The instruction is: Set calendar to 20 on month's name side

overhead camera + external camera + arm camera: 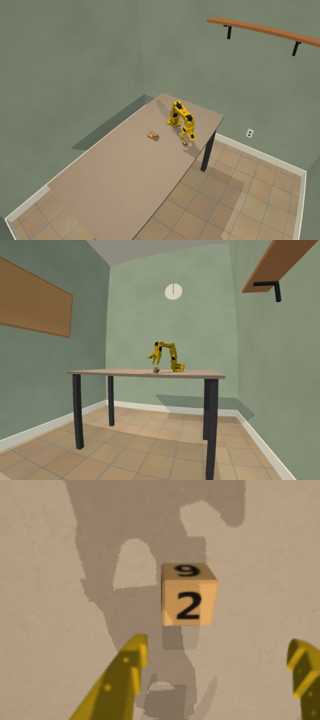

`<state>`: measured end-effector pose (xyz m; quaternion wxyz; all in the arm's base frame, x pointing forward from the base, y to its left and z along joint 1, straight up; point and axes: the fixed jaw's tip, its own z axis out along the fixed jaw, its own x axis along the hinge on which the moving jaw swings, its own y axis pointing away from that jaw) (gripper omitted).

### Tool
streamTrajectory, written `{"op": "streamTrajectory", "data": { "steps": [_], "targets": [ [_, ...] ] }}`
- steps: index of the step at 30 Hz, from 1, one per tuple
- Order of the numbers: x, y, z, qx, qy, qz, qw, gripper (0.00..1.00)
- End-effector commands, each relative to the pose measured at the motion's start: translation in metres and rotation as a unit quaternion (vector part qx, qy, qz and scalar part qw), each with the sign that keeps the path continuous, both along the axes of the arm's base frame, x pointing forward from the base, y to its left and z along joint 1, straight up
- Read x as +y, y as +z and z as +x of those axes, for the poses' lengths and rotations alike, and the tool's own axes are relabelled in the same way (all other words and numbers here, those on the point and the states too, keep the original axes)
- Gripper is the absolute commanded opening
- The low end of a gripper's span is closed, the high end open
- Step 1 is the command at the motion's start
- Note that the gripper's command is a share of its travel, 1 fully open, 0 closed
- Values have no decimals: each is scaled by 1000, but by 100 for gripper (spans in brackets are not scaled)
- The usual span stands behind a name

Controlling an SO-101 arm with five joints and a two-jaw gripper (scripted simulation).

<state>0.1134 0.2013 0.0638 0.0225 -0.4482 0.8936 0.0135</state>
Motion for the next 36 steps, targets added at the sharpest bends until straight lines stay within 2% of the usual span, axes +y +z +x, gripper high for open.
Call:
{"op": "streamTrajectory", "data": {
  "steps": [1, 8, 9, 26, 36],
  "targets": [
    [3, -3, -1, 3, 1, -4, 1000, 35],
    [2, -7, -2, 8, 1, -12, 1000, 35],
    [6, 0, -6, 4, 2, -5, 1000, 35],
    [6, 0, -6, 4, 2, -5, 1000, 35],
    [7, -4, -6, 4, 2, -5, 1000, 35]
  ]
}}
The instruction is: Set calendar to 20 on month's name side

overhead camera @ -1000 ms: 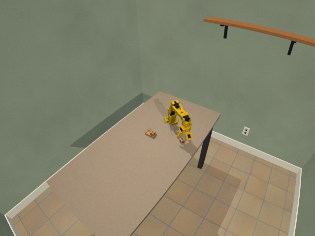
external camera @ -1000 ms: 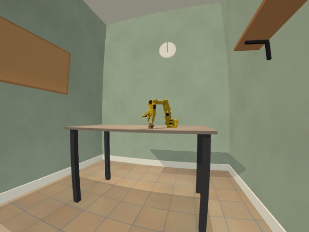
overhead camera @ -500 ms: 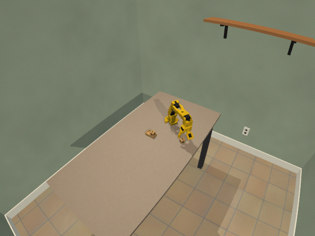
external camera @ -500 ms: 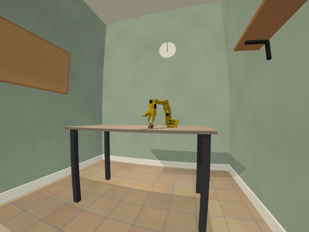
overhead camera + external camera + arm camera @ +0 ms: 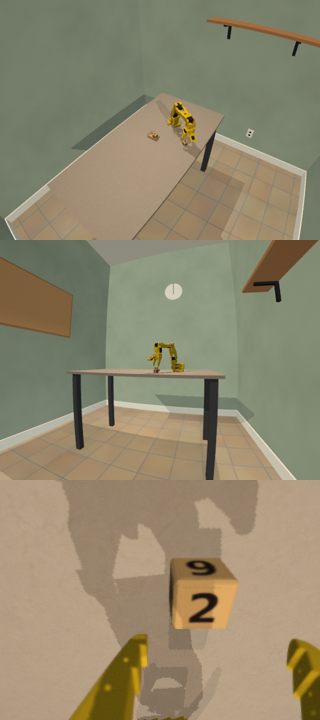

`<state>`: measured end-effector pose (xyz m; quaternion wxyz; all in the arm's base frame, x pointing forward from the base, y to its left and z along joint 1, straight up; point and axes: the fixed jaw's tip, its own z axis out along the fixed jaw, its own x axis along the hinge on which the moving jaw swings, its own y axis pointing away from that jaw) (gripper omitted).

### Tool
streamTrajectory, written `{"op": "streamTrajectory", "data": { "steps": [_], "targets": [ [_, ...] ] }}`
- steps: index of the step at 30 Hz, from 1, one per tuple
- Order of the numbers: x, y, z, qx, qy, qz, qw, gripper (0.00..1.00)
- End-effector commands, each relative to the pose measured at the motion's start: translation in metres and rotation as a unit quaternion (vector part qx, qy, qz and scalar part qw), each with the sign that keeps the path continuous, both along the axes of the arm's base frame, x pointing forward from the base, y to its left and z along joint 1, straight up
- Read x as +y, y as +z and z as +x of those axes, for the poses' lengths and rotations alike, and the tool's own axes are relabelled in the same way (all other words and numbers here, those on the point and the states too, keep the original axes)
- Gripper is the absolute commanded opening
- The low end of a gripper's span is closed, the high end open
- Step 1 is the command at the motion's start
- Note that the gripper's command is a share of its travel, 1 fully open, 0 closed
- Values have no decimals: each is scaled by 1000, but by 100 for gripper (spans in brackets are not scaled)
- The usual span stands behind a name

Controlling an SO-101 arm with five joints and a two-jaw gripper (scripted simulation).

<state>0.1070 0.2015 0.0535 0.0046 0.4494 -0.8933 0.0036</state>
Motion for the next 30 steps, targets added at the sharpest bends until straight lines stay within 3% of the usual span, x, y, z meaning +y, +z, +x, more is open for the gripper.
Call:
{"op": "streamTrajectory", "data": {
  "steps": [1, 30],
  "targets": [
    [7, 5, 0, -12, 1, 22, 1000, 35],
    [8, -28, 1, -12, 1, 22, 1000, 35]
  ]
}}
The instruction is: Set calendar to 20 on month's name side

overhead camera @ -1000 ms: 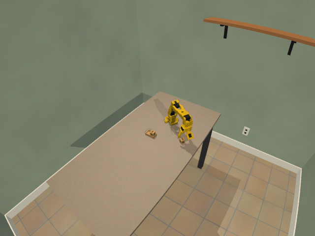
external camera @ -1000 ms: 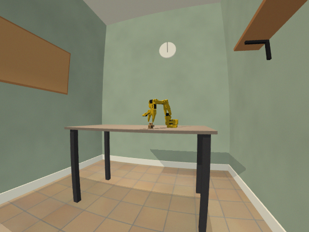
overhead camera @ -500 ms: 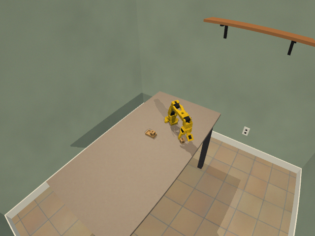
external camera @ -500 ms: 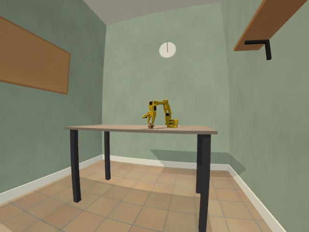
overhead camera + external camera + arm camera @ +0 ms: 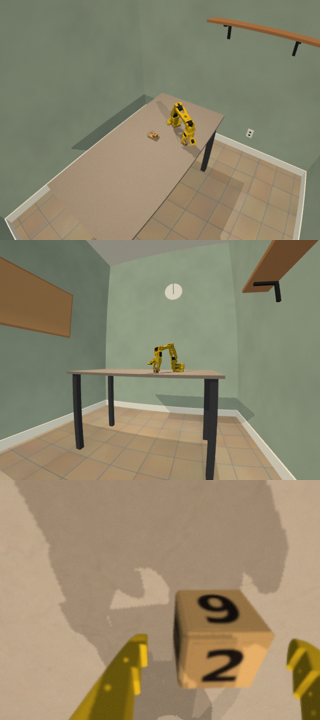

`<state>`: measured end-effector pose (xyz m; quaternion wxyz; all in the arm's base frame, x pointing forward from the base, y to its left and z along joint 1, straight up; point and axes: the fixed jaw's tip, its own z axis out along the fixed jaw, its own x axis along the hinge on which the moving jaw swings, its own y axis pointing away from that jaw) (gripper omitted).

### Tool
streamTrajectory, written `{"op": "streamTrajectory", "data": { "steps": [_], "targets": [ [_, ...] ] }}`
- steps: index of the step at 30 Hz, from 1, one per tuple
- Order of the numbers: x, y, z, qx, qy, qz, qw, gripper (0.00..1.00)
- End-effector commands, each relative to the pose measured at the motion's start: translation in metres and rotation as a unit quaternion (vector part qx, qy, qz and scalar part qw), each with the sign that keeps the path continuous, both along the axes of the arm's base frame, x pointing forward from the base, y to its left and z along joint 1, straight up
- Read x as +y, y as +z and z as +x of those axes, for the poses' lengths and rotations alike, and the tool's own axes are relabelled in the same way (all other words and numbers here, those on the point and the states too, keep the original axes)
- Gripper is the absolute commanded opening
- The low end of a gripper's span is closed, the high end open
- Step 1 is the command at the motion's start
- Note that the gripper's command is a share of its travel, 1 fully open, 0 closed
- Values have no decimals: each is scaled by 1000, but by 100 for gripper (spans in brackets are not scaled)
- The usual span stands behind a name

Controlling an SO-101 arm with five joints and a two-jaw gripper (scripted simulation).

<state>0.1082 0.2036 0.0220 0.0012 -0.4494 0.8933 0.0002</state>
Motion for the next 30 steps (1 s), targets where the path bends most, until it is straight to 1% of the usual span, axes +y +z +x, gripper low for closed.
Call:
{"op": "streamTrajectory", "data": {
  "steps": [1, 17, 30],
  "targets": [
    [6, 3, 0, -9, 1, 16, 1000, 35],
    [5, 2, 0, -9, 1, 16, 1000, 34],
    [3, 2, 3, -9, 1, 16, 1000, 29]
  ]
}}
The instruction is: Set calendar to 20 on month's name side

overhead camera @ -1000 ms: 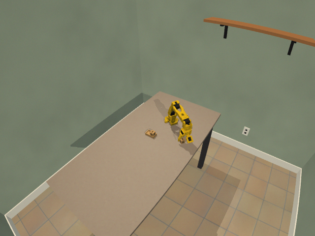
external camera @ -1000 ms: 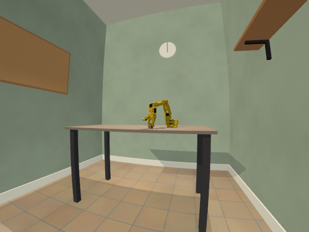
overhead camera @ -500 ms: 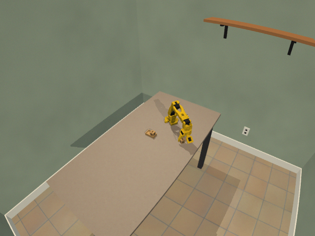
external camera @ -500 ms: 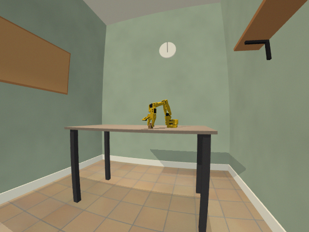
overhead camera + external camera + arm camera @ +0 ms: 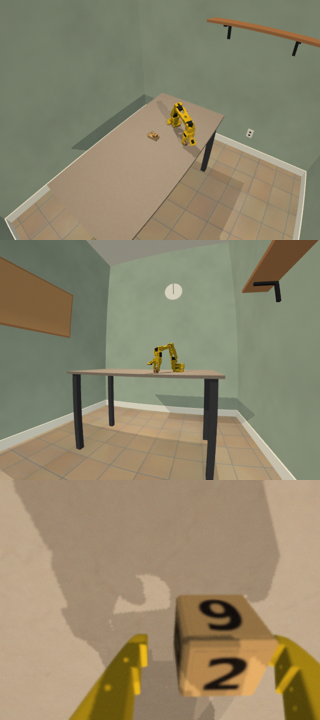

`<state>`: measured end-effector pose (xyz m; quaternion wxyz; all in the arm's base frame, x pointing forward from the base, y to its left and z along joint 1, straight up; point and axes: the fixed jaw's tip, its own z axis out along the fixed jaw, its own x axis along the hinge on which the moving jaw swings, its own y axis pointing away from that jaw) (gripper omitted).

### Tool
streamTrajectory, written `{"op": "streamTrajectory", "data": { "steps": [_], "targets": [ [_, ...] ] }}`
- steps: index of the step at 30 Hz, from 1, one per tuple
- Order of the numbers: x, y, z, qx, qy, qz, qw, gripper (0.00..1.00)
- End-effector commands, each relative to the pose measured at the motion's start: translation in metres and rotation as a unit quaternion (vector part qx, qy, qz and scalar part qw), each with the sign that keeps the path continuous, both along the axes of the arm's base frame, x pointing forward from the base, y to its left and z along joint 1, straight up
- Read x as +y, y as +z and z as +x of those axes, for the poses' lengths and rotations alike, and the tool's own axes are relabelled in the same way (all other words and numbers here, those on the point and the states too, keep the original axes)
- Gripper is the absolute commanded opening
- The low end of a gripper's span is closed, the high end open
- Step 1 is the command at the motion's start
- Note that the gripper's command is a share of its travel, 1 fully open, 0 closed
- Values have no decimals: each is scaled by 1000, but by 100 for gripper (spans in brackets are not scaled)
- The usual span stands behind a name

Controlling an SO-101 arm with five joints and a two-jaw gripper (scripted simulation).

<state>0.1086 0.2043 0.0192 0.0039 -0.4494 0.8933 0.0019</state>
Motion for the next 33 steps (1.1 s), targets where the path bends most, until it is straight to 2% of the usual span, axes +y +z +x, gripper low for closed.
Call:
{"op": "streamTrajectory", "data": {
  "steps": [1, 12, 33],
  "targets": [
    [3, 4, 3, -7, 1, 14, 1000, 28],
    [0, 4, 7, -8, 1, 13, 1000, 20],
    [-2, 4, 9, -8, 1, 13, 1000, 16]
  ]
}}
